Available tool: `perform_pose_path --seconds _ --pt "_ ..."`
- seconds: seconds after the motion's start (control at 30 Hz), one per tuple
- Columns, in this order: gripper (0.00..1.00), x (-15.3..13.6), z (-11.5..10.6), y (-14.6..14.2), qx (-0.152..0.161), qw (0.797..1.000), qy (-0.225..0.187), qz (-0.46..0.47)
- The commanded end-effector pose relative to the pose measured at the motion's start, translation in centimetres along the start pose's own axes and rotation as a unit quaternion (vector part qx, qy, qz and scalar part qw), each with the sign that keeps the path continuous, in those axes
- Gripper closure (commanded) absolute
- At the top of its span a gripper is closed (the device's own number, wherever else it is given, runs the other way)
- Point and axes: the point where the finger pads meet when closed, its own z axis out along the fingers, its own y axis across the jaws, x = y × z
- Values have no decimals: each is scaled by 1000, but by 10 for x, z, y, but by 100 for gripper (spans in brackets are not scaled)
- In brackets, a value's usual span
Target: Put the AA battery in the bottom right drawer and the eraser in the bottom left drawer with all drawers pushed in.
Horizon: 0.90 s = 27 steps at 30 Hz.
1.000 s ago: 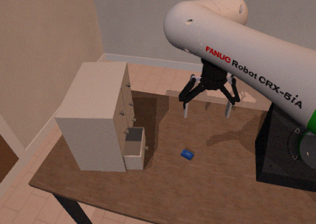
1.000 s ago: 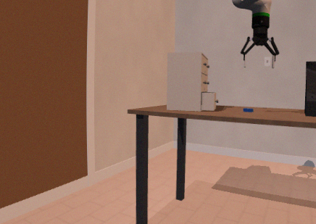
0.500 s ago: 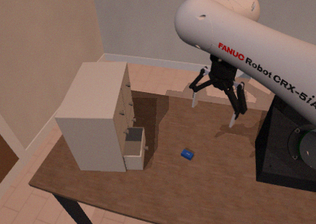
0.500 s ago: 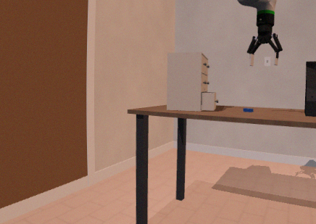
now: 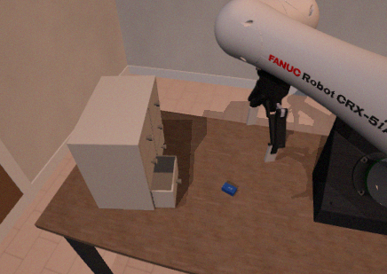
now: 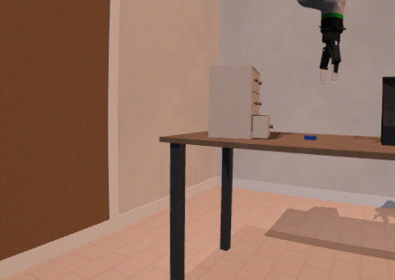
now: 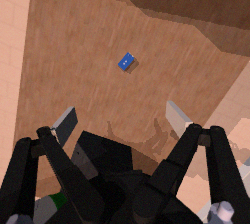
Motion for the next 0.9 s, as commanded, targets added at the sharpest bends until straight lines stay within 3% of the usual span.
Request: perform_pose_path --seconds 0.0,0.43,0.5,0.87 --pt "0 5 6 1 -13 993 16 113" --pt "0 40 45 9 -33 972 209 107" --pt "0 40 45 9 -33 972 209 107" --pt "0 67 77 17 -49 927 359 99"
